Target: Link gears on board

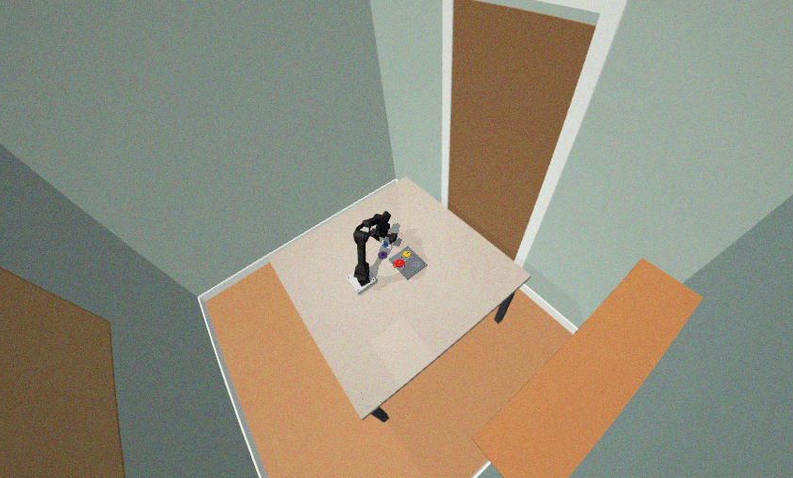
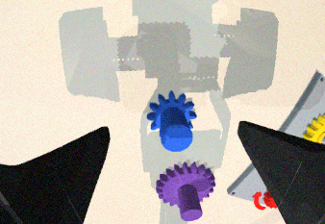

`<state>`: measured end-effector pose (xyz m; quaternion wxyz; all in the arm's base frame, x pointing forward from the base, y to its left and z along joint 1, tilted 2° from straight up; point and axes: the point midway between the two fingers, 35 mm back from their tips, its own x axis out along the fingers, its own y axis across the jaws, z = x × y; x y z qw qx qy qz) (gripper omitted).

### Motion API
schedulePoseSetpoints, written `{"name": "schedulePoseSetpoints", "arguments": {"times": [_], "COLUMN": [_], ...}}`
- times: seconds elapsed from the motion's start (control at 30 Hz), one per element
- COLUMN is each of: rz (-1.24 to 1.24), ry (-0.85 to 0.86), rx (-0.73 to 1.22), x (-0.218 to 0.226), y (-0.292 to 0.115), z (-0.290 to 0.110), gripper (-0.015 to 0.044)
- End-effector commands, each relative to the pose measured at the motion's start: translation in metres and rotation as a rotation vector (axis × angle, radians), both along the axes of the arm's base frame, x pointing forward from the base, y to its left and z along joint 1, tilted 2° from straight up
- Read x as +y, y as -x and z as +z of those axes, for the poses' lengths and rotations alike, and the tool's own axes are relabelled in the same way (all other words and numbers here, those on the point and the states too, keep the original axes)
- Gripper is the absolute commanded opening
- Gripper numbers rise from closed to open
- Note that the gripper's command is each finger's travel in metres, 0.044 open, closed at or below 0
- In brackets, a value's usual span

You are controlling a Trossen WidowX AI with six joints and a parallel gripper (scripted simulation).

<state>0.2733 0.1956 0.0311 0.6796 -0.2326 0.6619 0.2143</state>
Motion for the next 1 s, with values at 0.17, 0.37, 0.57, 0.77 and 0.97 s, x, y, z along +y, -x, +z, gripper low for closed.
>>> {"name": "schedulePoseSetpoints", "arguments": {"times": [0.17,0.37,0.57,0.77,0.97], "rz": [-0.002,-0.002,-0.002,-0.002,-0.003], "ry": [0.005,0.005,0.005,0.005,0.005], "rx": [0.005,0.005,0.005,0.005,0.005], "x": [-0.0011,-0.0011,-0.0011,-0.0011,-0.0003], "y": [0.001,0.001,0.001,0.001,0.0001], "z": [-0.0059,-0.0059,-0.0059,-0.0059,-0.0031], "gripper": [0.0414,0.0256,0.0099,0.0039,0.0]}}
